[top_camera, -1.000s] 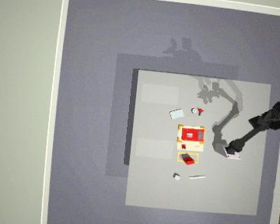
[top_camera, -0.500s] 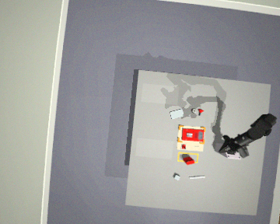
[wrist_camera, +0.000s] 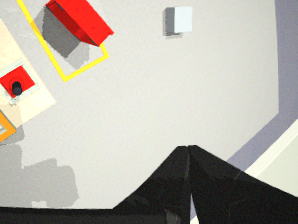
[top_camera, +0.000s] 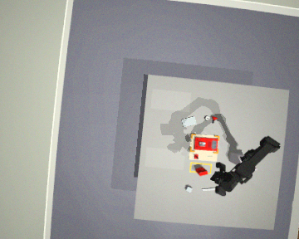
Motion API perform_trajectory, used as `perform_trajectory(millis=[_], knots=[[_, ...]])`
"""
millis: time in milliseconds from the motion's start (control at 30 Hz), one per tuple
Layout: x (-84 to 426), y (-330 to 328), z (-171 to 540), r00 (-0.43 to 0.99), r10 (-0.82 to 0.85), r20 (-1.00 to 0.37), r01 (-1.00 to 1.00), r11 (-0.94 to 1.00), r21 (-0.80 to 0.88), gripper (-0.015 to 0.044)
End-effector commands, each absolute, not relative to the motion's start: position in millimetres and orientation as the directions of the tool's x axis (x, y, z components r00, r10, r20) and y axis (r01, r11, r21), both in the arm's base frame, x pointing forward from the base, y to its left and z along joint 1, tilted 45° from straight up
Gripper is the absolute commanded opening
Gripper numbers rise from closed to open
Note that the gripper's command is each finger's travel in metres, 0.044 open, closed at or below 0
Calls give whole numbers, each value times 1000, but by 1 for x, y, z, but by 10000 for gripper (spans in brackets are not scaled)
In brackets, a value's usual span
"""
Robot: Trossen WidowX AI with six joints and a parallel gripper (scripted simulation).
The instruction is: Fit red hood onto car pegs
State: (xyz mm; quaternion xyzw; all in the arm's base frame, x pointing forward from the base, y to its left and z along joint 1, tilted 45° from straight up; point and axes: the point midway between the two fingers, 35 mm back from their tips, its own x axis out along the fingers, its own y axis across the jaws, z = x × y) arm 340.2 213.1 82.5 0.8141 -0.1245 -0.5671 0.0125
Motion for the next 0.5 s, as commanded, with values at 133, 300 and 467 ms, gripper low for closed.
perform_trajectory(millis=[133,300,467], knots=[[324,194,-34,131,-510,-850,82,-849,522,0],[301,168,-100,37,-673,-739,294,-699,651,0],[297,164,-109,26,-693,-720,325,-676,662,0]])
